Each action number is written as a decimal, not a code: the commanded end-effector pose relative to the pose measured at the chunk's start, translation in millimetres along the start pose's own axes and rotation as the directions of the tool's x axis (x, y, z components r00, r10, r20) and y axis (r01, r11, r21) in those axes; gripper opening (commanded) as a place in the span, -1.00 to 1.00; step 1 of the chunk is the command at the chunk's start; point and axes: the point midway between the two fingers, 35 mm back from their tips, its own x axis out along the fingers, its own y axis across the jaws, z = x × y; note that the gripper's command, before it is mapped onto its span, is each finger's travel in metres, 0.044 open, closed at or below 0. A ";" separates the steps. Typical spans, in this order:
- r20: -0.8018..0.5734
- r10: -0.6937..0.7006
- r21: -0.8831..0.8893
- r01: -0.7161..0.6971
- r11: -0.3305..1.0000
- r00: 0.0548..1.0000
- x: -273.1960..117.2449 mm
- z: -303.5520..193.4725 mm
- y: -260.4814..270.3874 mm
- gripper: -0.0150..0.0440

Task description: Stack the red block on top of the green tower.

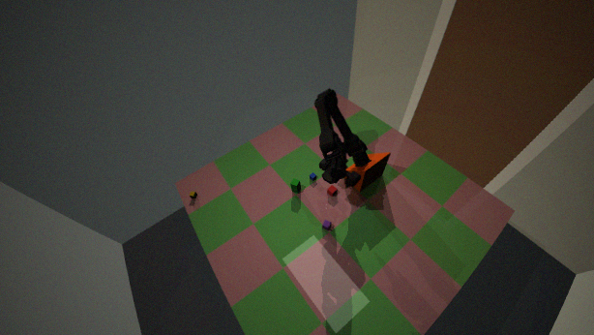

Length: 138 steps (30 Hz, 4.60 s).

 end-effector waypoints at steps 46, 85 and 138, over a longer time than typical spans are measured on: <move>-0.003 -0.088 0.084 0.088 0.993 0.996 96.9 3.2 -38.8 1.00; -0.004 -0.092 0.084 0.092 0.992 0.996 114.1 1.3 -41.2 0.11; 0.000 -0.080 0.092 0.080 0.993 0.997 -6.0 10.4 -32.7 -0.49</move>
